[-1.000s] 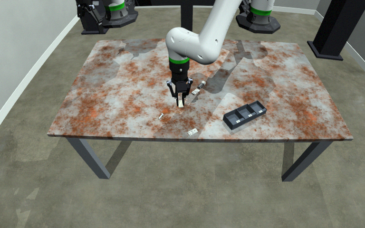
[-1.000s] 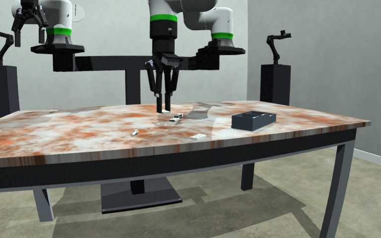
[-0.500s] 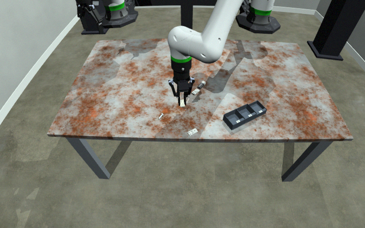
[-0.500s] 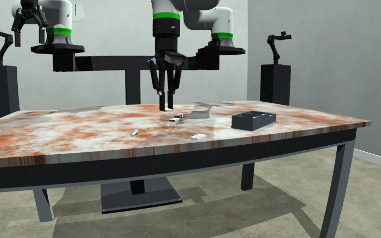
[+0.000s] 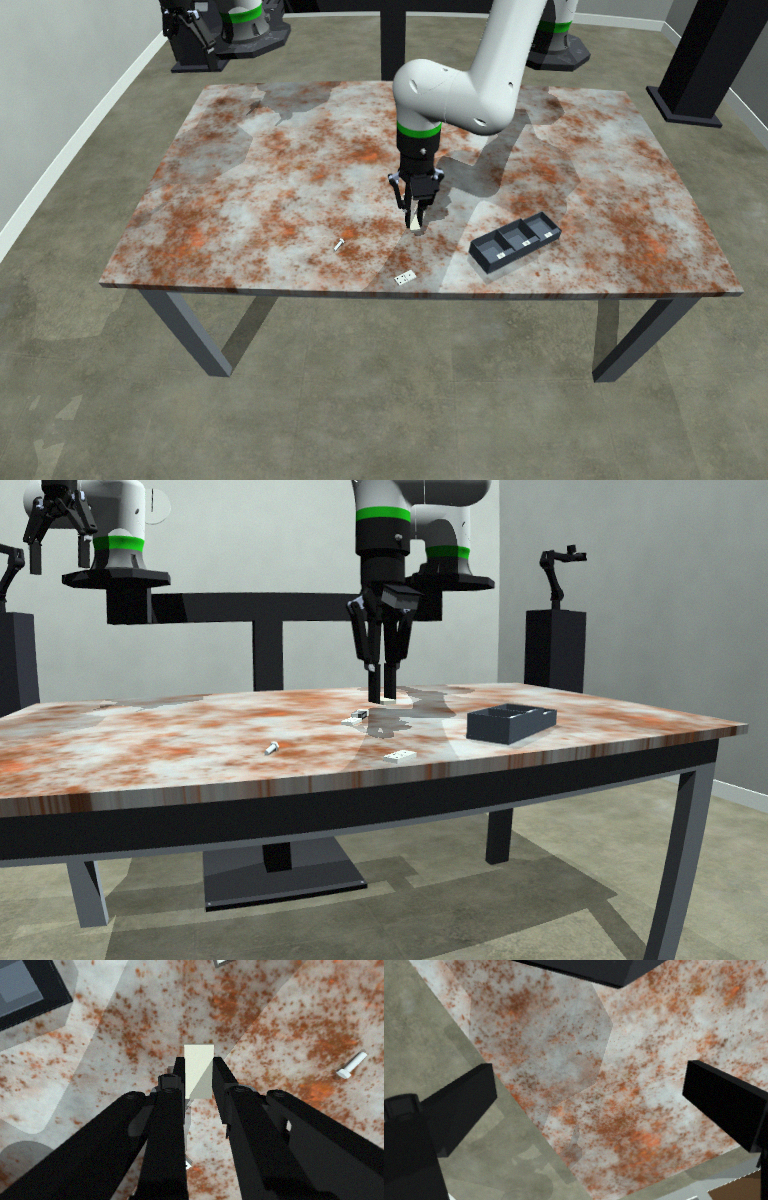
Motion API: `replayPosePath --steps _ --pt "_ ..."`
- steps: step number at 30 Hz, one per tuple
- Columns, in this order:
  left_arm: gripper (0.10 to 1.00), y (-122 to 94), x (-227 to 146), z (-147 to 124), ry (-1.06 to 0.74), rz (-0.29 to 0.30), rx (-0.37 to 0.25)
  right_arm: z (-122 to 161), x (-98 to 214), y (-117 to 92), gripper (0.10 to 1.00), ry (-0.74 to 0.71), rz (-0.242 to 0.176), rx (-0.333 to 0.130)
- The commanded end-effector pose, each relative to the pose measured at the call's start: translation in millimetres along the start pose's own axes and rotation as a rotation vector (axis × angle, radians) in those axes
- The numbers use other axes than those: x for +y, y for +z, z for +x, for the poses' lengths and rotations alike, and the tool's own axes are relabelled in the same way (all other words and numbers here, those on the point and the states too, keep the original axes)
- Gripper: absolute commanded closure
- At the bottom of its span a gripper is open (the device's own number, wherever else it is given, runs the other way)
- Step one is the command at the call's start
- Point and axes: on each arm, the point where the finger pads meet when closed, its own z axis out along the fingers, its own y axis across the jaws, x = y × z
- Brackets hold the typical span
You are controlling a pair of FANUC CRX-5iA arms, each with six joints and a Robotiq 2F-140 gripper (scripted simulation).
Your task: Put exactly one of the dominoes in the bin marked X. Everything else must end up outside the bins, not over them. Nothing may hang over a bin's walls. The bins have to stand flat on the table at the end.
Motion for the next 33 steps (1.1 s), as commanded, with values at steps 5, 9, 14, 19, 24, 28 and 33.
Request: replayPosePath --steps 5,9,14,19,24,28,33 --pt "0.885 -1.1 -38.1 17.6 0.000 -0.003 0.001 -0.6 0.1 -0.5 0.098 0.000 0.000 -0.001" --pt "0.885 -1.0 -60.3 26.9 0.000 -0.003 0.001 -0.6 0.1 -0.5 0.098 0.000 0.000 -0.001" --pt "0.885 -1.0 -82.4 36.3 0.000 -0.003 0.001 -0.6 0.1 -0.5 0.098 0.000 0.000 -0.001" --pt "0.885 -0.9 -104.5 45.6 0.000 -0.003 0.001 -0.6 0.1 -0.5 0.098 0.000 0.000 -0.001" --pt "0.885 -0.8 -126.9 55.1 -0.100 -0.003 0.001 -0.6 0.1 -0.5 0.098 0.000 0.000 -0.001" --pt "0.885 -0.8 -149.1 64.4 -0.237 -0.003 0.000 -0.6 0.1 -0.5 0.098 0.000 0.000 -0.001" --pt "0.885 -0.7 -165.7 71.5 -0.411 -0.004 -0.001 -0.6 0.1 -0.5 0.098 0.000 0.000 -0.001"
